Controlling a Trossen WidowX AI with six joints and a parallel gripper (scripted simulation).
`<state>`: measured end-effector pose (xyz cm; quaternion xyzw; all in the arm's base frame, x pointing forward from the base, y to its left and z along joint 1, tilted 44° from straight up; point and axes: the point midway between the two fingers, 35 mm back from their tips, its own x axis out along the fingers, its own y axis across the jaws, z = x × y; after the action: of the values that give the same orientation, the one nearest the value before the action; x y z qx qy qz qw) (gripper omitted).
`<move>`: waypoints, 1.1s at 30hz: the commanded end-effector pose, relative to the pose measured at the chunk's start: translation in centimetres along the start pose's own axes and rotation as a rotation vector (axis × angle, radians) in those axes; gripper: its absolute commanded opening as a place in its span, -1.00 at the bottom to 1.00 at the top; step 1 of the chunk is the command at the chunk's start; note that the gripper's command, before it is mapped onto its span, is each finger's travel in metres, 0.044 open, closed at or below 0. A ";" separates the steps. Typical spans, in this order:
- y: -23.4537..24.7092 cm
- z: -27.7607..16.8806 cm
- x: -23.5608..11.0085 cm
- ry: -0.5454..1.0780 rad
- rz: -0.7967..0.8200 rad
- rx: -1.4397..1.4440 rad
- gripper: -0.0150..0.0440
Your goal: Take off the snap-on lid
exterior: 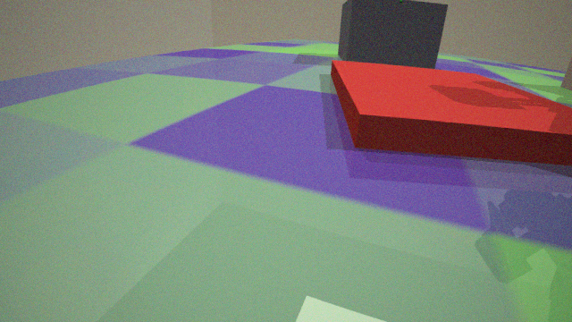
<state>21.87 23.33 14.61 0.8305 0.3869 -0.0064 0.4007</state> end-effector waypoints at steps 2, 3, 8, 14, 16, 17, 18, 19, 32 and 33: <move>-0.9 0.2 -0.9 -0.006 -0.004 0.004 1.00; -1.0 0.2 -1.0 -0.006 -0.004 0.004 1.00; -1.7 0.2 -1.8 -0.006 -0.004 0.004 1.00; -1.0 0.0 -2.2 -0.006 -0.004 0.004 1.00; -0.7 -0.1 -2.5 -0.006 -0.004 0.004 1.00; -0.6 -0.1 -2.7 -0.006 -0.004 0.004 1.00; -0.5 -0.1 -2.8 -0.006 -0.004 0.004 1.00; -0.4 -0.1 -3.0 -0.006 -0.004 0.004 1.00; 0.9 -0.1 -5.3 -0.006 -0.004 0.003 1.00; 1.0 -0.1 -5.5 -0.006 -0.004 0.003 1.00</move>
<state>18.81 20.01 16.40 0.8305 0.3874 -0.0135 0.4000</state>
